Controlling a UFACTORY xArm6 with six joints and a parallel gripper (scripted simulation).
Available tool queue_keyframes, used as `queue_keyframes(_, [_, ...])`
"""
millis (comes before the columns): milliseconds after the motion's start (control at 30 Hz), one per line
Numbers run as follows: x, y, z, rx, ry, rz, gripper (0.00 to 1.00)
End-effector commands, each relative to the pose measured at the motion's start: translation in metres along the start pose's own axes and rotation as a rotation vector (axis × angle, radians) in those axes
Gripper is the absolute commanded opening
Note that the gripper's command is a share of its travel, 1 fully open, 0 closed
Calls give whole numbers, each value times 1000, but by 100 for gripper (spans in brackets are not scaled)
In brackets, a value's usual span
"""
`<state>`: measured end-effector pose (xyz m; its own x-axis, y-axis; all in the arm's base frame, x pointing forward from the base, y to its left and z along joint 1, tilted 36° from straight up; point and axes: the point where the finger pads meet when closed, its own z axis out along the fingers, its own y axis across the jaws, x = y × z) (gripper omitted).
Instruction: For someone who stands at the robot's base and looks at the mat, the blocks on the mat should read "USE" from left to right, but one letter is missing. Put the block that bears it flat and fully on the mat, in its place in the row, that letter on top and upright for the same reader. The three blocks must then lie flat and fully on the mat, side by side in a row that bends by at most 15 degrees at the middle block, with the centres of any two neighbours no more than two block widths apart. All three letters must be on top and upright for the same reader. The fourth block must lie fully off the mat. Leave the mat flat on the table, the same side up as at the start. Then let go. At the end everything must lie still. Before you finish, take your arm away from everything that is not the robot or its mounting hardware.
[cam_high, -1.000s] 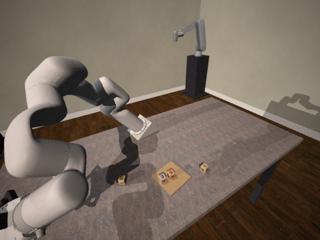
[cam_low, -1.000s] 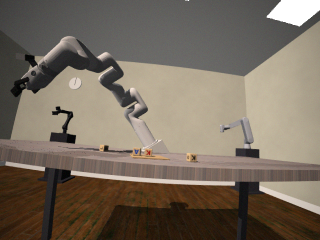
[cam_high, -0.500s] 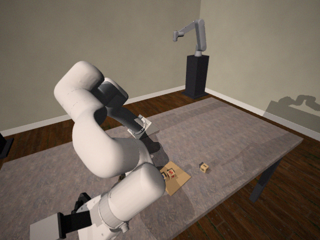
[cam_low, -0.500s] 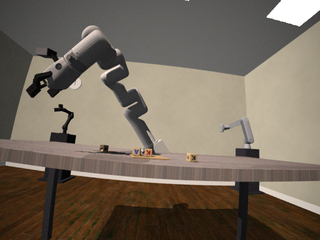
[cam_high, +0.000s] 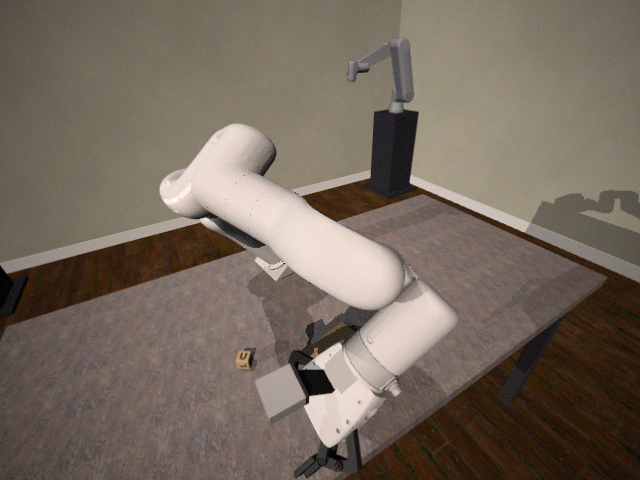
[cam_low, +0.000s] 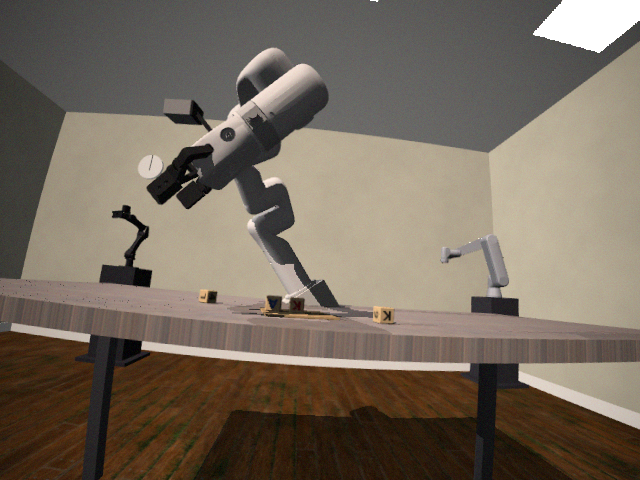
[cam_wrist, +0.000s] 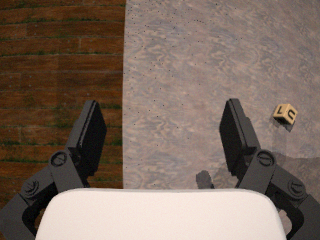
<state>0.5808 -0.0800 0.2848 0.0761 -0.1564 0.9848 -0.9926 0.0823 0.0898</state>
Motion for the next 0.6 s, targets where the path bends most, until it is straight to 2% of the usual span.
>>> queue_keyframes(0, [-43, -3, -43, 18, -11, 33, 100])
queue_keyframes(400, [-156, 25, -136, 69, -14, 91, 100])
queue_keyframes(467, [-156, 25, -136, 69, -14, 91, 100])
queue_keyframes(500, [-183, 37, -157, 82, -11, 105, 100])
queue_keyframes(567, [-197, 44, -166, 88, -9, 112, 100])
